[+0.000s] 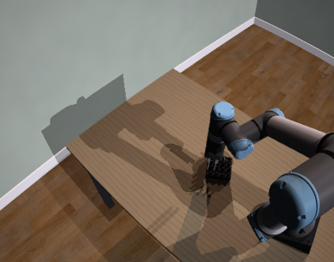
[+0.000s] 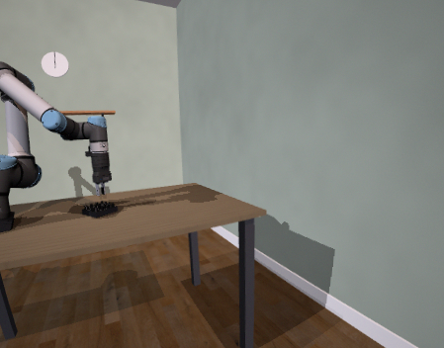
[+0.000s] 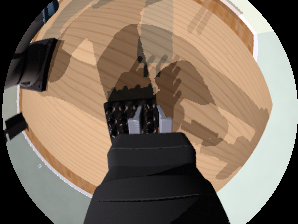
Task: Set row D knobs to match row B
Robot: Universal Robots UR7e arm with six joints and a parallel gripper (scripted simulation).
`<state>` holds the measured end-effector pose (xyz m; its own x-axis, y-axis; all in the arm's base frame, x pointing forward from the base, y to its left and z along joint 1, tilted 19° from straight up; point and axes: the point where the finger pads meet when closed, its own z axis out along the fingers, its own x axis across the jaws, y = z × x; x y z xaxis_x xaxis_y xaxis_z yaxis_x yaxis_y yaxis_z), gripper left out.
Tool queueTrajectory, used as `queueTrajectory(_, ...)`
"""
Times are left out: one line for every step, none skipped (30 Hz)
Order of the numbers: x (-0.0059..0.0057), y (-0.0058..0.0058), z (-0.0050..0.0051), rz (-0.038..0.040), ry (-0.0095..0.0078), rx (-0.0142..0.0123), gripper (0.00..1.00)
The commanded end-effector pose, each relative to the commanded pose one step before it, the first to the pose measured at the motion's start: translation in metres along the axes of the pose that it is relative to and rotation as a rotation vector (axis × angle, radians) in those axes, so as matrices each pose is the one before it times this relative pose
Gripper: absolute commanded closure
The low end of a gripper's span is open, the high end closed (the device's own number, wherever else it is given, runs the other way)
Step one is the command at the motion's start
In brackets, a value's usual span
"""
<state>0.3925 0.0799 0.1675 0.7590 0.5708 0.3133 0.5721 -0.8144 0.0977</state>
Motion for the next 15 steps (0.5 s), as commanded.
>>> queueTrajectory(0.00024,0.00021,-0.00050,-0.00029,0.00070,-0.00067,0.54)
queueTrajectory(0.00000,-0.00001,0.00000,-0.00035,0.00000,0.00000,0.54)
queueTrajectory(-0.00001,-0.00002,-0.00001,-0.00092,0.00000,0.00000,0.54)
queueTrajectory(-0.00002,-0.00003,-0.00002,-0.00174,0.00000,0.00000,0.54)
queueTrajectory(0.00000,0.00000,0.00000,0.00000,0.00000,0.00000,0.54)
queueTrajectory(0.00000,0.00000,0.00000,0.00000,0.00000,0.00000,0.54)
queueTrajectory(-0.00003,-0.00005,-0.00003,-0.00278,0.00000,0.00000,0.54)
queueTrajectory(-0.00004,-0.00007,-0.00004,-0.00403,0.00000,0.00000,0.54)
queueTrajectory(-0.00005,-0.00009,-0.00006,-0.00545,-0.00001,0.00000,0.54)
queueTrajectory(-0.00007,-0.00011,-0.00007,-0.00702,-0.00001,0.00000,0.54)
queueTrajectory(-0.00009,-0.00014,-0.00009,-0.00873,-0.00001,0.00000,0.54)
queueTrajectory(-0.00010,-0.00017,-0.00011,-0.01055,-0.00001,0.00000,0.54)
queueTrajectory(-0.00012,-0.00020,-0.00013,-0.01247,-0.00001,0.00001,0.54)
queueTrajectory(-0.00013,-0.00022,-0.00015,-0.01446,-0.00002,0.00001,0.54)
queueTrajectory(-0.00015,-0.00025,-0.00017,-0.01650,-0.00002,0.00001,0.54)
